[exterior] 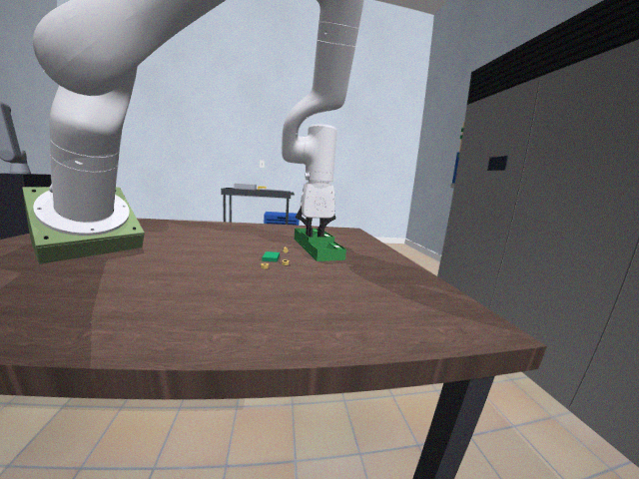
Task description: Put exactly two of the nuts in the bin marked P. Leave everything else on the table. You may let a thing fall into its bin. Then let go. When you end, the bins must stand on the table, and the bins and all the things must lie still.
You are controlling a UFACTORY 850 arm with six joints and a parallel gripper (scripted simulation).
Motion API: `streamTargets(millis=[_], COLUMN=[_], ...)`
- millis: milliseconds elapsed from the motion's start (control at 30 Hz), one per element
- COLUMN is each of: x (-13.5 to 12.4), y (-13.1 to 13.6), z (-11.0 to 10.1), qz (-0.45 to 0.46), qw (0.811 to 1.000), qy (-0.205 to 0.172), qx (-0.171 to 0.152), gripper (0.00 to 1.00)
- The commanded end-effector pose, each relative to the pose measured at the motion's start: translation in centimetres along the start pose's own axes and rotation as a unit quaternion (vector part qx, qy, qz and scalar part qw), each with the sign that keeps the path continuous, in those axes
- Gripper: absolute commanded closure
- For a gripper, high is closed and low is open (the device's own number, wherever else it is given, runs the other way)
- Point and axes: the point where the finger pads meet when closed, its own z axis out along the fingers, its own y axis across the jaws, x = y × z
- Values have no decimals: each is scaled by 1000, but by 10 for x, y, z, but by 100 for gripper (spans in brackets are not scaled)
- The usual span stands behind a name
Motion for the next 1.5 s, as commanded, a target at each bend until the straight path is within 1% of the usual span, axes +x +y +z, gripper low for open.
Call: streamTargets(millis=[0,367,500,533,833,933,1167,1233,1267,1333,1467], x=[0,0,0,0,0,-17,-56,-56,-61,-72,-95], y=[1,1,1,1,1,-18,-62,-62,-68,-80,-105], z=[-7,-19,-39,-41,-41,-41,-41,-41,-41,-41,-42], qz=[0,0,0,0,0,-75,-180,-180,-223,-244,-303], qw=[1000,1000,1000,1000,1000,997,984,984,975,970,953], qy=[0,0,0,0,0,0,-2,-2,-2,-3,-4], qx=[-1,-1,-1,-1,-1,-1,0,0,0,1,1], gripper=[70,70,70,70,70,70,70,70,70,70,70])
